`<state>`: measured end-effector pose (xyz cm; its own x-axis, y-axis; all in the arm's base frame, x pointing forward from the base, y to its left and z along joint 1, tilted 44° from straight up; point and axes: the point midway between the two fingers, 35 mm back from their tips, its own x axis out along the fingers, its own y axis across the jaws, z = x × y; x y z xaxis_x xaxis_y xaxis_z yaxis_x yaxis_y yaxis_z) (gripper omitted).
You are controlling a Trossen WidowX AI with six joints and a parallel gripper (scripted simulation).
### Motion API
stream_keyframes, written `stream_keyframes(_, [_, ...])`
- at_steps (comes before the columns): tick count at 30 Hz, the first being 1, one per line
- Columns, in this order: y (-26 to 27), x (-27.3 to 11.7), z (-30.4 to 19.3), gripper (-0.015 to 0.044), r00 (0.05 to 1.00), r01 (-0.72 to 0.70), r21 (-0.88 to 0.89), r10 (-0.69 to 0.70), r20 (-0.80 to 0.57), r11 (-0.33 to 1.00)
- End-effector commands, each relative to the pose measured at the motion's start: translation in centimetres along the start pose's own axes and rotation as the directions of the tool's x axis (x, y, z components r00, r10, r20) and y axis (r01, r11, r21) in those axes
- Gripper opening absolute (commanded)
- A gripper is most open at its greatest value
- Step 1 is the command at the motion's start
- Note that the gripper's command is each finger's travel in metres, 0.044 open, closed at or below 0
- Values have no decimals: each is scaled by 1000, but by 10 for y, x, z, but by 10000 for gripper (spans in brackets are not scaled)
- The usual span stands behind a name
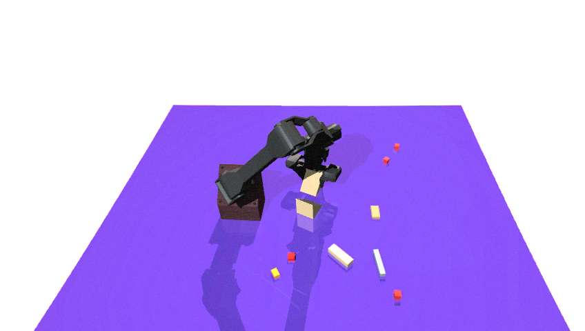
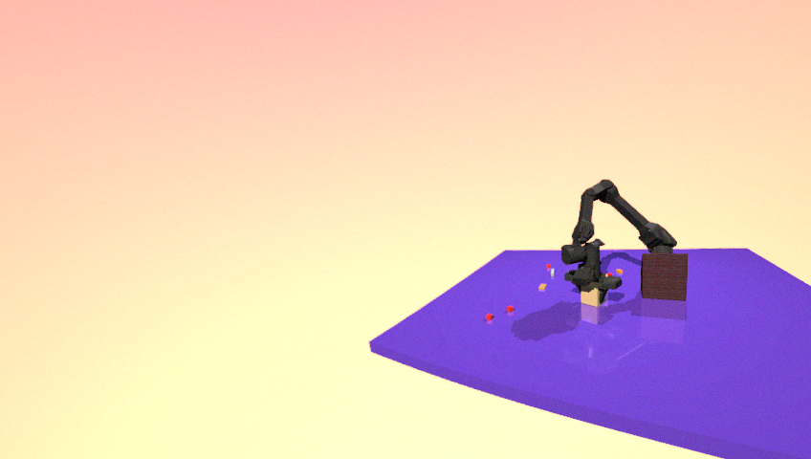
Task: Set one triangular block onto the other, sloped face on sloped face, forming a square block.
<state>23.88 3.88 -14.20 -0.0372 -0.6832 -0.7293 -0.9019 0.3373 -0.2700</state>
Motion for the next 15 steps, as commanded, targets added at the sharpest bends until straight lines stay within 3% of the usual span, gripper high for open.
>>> stream_keyframes(1, [0, 1, 0, 249, 1000, 4, -2, -4, -1, 1000])
stream_keyframes(4, [0, 1, 0, 229, 1000, 4, -2, -4, -1, 1000])
stream_keyframes(13, [0, -18, 1, 0, 1000, 1, -1, -1, 1, 1000])
stream_keyframes(15, [0, -27, 0, 0, 1000, 0, -1, 0, 1, 1000])
